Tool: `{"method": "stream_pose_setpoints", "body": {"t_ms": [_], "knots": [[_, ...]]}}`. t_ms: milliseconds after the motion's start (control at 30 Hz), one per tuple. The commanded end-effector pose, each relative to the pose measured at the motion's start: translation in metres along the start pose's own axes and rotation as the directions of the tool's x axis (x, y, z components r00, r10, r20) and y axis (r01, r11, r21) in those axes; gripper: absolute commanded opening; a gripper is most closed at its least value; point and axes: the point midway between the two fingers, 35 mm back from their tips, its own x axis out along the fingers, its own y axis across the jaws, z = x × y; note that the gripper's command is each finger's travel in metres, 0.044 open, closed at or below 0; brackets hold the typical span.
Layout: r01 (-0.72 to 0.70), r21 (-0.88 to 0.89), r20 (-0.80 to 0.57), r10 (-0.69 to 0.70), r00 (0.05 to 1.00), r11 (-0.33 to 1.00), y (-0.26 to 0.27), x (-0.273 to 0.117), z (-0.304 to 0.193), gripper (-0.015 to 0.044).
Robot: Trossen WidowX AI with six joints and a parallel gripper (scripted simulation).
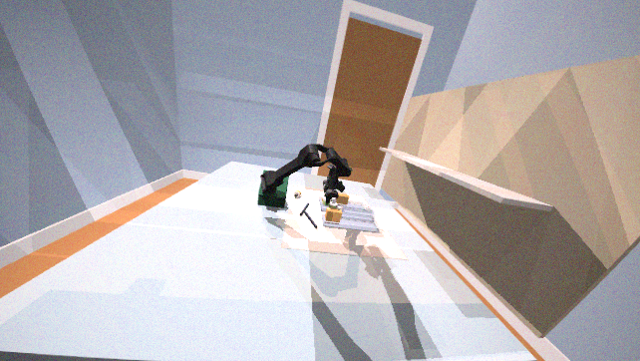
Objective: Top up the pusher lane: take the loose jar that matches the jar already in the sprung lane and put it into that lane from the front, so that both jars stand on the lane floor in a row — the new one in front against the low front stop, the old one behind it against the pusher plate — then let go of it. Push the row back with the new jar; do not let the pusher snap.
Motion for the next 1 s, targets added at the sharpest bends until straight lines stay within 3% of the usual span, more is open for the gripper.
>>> {"method": "stream_pose_setpoints", "body": {"t_ms": [0, 967], "knots": [[0.005, 0.014, 0.026, -0.006, 1.000, 1.000, -0.0021, -0.0038, 0.0093, 0.0000], [0.005, 0.014, 0.026, -0.006, 1.000, 1.000, -0.0021, -0.0011, 0.0093, 0.0000]]}}
